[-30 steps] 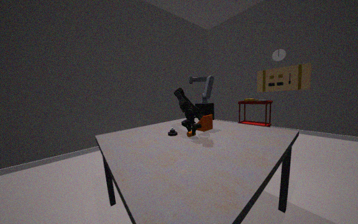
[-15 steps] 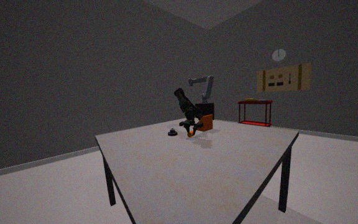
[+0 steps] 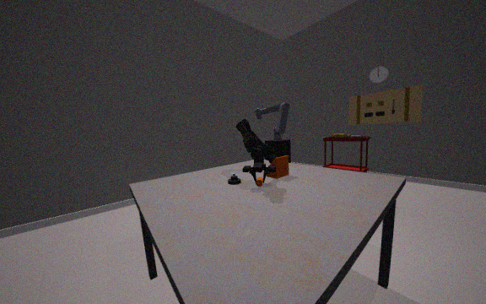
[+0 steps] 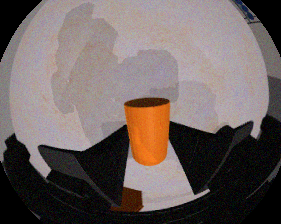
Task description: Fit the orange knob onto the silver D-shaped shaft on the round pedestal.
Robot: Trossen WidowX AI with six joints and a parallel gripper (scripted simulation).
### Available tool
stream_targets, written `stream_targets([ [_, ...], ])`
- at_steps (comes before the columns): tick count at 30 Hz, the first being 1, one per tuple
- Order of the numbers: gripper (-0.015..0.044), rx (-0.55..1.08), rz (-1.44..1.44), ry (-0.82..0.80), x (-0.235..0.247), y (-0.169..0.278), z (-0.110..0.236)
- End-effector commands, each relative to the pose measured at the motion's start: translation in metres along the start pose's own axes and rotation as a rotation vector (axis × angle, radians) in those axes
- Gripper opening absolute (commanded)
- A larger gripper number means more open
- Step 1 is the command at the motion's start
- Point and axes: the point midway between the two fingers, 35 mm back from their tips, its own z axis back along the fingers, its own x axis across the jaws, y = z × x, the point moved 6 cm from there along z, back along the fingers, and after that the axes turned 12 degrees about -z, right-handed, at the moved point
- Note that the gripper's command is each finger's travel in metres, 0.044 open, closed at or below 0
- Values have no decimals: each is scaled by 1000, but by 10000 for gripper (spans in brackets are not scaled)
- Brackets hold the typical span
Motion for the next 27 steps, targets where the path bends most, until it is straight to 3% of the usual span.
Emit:
stream_targets([
  [1, 179, 0, 130, -2, 0, 0, 1],
  [10, 179, 0, 240, -2, 0, 0, 1],
  [27, 179, -1, 740, -2, 0, 0, 1],
])
